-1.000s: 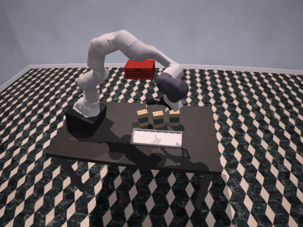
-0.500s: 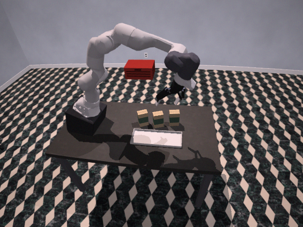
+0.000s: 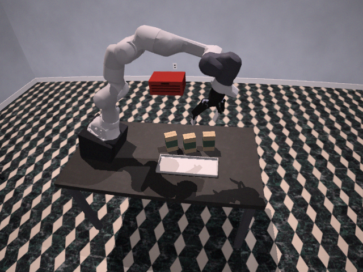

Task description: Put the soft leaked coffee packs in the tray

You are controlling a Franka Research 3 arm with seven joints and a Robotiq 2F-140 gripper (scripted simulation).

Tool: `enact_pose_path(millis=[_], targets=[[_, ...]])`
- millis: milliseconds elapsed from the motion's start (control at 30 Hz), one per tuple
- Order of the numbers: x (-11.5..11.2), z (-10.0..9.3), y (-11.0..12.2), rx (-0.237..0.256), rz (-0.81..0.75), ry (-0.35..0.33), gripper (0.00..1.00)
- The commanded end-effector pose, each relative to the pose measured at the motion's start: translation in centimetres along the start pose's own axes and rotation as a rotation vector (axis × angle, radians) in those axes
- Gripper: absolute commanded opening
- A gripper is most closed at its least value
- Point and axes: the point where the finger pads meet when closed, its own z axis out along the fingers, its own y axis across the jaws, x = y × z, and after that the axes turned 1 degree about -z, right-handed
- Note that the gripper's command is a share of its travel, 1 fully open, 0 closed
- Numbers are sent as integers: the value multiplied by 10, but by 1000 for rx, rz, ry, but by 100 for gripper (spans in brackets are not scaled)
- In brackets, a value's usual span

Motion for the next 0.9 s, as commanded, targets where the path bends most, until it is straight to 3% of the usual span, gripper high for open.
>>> enact_pose_path(millis=[0,200,233,800,867], targets=[[1,1,2,-6,-20,-1,100],[1,1,2,-6,-20,-1,100],[-11,3,-9,15,28,15,100],[-11,3,-9,15,28,15,100],[-45,22,-28,64,178,7,100]])
